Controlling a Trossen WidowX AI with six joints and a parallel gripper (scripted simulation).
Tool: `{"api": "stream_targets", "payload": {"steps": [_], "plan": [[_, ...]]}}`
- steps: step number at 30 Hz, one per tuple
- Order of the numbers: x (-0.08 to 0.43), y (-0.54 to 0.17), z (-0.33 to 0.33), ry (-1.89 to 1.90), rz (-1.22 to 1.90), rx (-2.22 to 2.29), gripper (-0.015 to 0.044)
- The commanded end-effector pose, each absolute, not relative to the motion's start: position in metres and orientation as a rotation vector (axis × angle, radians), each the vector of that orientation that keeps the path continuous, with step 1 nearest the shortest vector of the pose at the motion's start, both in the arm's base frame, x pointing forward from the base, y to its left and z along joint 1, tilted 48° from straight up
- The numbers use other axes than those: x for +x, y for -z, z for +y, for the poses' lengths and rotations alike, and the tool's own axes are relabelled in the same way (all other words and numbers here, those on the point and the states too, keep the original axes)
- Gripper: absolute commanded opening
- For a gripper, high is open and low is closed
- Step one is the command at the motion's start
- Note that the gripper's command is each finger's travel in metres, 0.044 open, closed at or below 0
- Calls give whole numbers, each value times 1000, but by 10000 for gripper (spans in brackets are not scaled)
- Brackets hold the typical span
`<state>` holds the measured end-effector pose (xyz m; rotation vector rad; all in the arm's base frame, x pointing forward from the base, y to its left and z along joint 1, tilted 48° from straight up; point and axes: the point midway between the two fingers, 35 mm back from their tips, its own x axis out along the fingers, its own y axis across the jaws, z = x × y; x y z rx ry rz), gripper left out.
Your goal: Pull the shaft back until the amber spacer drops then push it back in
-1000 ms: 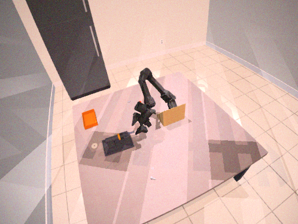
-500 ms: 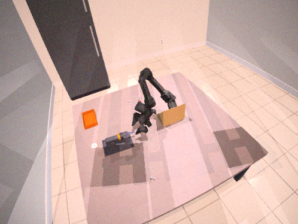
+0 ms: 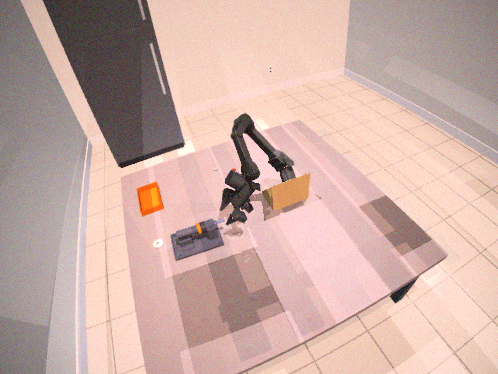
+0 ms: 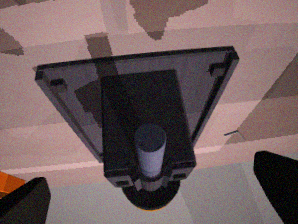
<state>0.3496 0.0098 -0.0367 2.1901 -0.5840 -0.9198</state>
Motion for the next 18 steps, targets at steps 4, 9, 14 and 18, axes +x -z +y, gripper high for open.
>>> {"api": "stream_targets", "payload": {"steps": [4, 9, 14, 18], "plan": [[357, 41, 4, 922, -579, 2188, 440], [362, 45, -1, 922, -579, 2188, 440], [367, 48, -6, 921, -579, 2188, 440], [371, 51, -10, 919, -580, 2187, 440]]}}
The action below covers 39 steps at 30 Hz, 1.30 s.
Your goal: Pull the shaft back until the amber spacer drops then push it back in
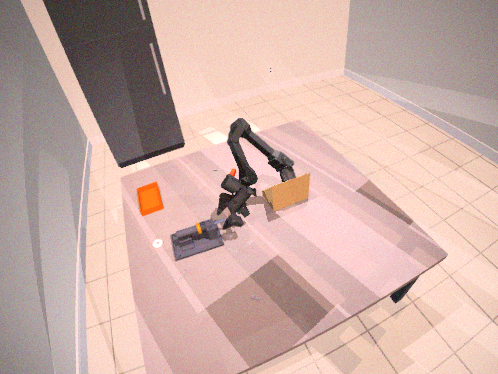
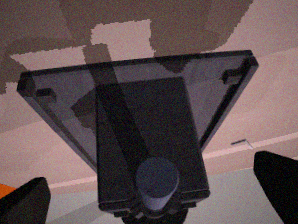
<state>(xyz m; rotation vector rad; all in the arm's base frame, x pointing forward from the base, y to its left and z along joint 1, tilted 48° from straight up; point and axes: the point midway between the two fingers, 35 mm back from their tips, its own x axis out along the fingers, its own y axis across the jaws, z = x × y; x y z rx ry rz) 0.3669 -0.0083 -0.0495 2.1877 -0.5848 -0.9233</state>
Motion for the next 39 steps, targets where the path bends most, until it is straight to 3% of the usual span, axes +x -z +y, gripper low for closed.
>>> {"api": "stream_targets", "payload": {"steps": [1, 39], "plan": [[372, 52, -12, 919, -580, 2187, 440], [375, 54, -15, 917, -580, 2187, 440]]}}
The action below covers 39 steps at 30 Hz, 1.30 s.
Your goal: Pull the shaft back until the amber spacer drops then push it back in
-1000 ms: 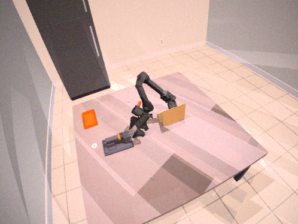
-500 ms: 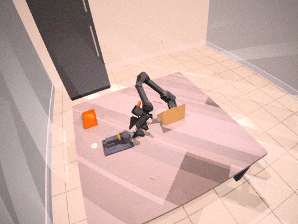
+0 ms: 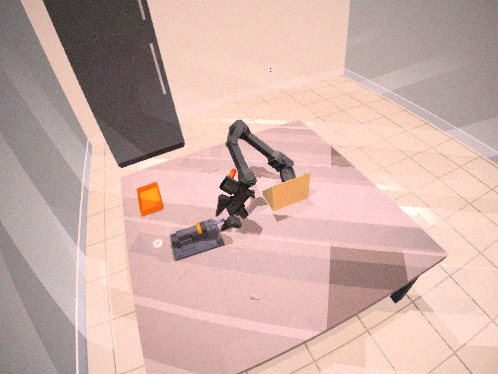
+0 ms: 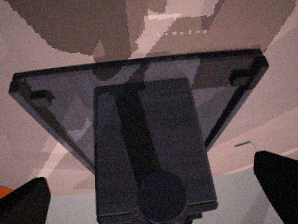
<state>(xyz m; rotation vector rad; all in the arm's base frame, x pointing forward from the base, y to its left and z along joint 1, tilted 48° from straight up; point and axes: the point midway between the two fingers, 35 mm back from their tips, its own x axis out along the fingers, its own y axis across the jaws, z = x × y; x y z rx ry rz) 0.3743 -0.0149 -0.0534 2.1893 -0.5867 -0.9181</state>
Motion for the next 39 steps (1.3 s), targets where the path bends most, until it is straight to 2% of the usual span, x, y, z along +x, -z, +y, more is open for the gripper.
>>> {"api": "stream_targets", "payload": {"steps": [1, 16, 31, 39], "plan": [[376, 54, -15, 917, -580, 2187, 440], [386, 61, -26, 917, -581, 2186, 440], [384, 61, -26, 921, -588, 2186, 46], [383, 61, -26, 917, -582, 2186, 0]]}}
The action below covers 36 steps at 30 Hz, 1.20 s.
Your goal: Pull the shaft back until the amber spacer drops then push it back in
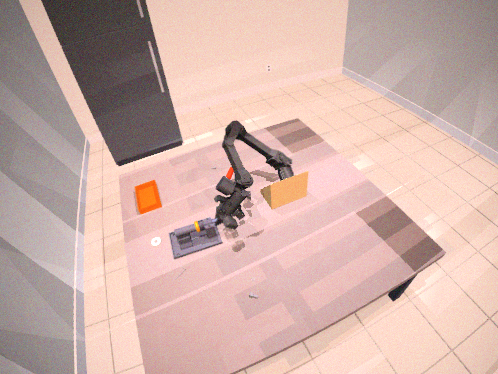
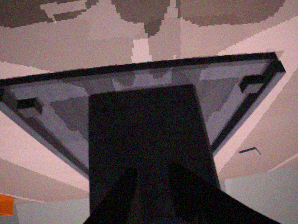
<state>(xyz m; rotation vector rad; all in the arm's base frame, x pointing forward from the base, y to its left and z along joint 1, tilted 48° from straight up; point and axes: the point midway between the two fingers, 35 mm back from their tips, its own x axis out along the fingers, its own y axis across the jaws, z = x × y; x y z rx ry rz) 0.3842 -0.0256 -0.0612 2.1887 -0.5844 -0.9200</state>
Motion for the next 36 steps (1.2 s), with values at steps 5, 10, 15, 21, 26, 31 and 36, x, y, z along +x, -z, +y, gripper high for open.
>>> {"api": "stream_targets", "payload": {"steps": [5, 10, 15, 21, 26, 31, 36], "plan": [[380, 61, -25, 917, -581, 2186, 0], [377, 61, -25, 917, -581, 2186, 0], [374, 62, -25, 917, -580, 2186, 0], [371, 62, -24, 918, -580, 2186, 0], [368, 62, -24, 918, -580, 2186, 0], [365, 62, -23, 918, -580, 2186, 0], [365, 62, -23, 918, -580, 2186, 0]]}}
